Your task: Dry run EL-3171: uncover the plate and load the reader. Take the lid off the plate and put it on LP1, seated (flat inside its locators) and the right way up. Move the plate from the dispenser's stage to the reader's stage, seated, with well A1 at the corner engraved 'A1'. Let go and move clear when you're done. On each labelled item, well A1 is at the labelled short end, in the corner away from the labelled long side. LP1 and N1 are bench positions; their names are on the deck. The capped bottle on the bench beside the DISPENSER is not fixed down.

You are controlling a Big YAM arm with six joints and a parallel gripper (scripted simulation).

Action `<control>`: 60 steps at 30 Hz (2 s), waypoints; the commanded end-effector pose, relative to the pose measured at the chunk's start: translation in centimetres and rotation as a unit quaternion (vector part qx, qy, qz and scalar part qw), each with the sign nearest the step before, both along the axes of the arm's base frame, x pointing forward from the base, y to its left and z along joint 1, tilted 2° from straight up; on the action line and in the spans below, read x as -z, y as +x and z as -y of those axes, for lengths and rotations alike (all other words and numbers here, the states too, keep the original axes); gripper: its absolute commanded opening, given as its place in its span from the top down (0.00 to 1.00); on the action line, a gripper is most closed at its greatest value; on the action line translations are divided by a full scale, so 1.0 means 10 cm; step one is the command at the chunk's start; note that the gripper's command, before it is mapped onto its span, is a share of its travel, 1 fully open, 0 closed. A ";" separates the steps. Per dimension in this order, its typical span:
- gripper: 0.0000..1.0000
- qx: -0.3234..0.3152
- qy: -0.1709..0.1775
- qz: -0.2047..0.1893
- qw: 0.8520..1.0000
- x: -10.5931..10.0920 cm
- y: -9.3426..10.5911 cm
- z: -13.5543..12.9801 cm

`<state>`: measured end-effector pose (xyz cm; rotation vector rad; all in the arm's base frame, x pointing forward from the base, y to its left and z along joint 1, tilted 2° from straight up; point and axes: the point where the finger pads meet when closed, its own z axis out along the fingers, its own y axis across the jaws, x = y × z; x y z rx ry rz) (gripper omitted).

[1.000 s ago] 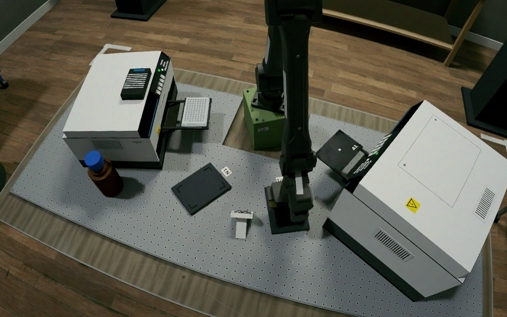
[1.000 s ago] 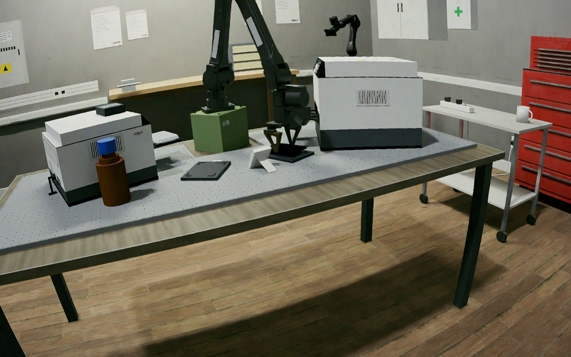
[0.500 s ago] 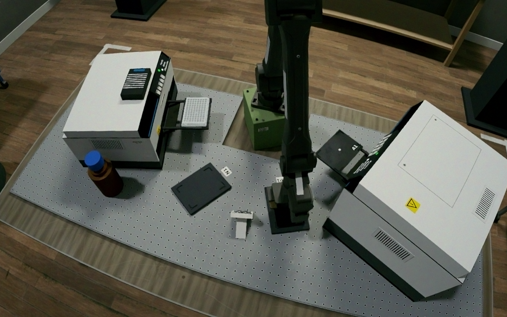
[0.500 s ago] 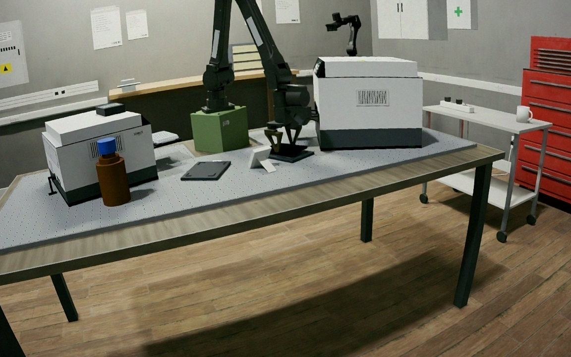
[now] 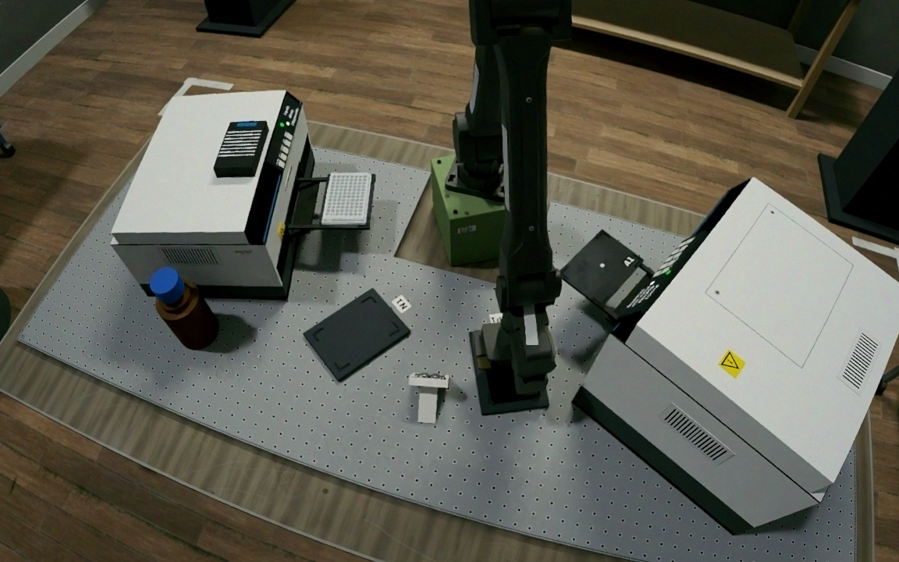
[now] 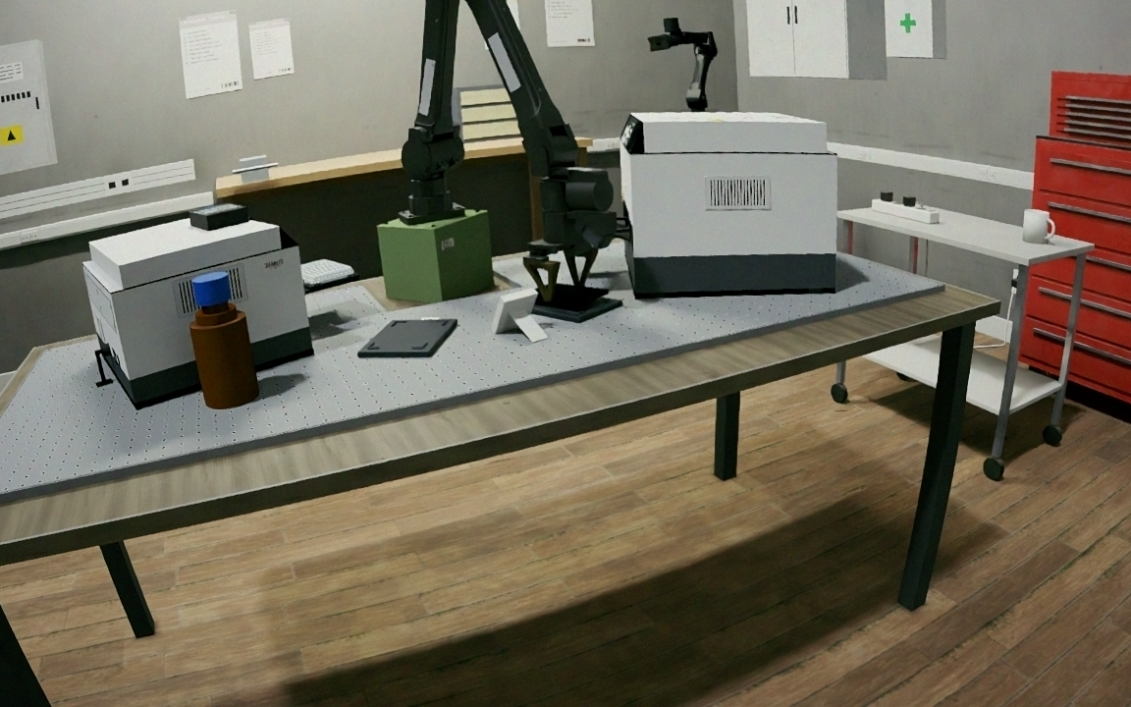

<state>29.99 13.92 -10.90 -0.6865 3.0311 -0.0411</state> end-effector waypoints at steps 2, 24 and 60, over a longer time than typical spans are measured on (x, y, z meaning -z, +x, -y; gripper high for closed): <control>0.15 -0.007 0.003 0.010 1.000 -0.07 0.05 -0.06; 0.15 -0.007 0.010 0.023 1.000 -0.12 0.21 -0.14; 0.15 -0.007 0.006 0.014 1.000 -0.01 0.12 -0.09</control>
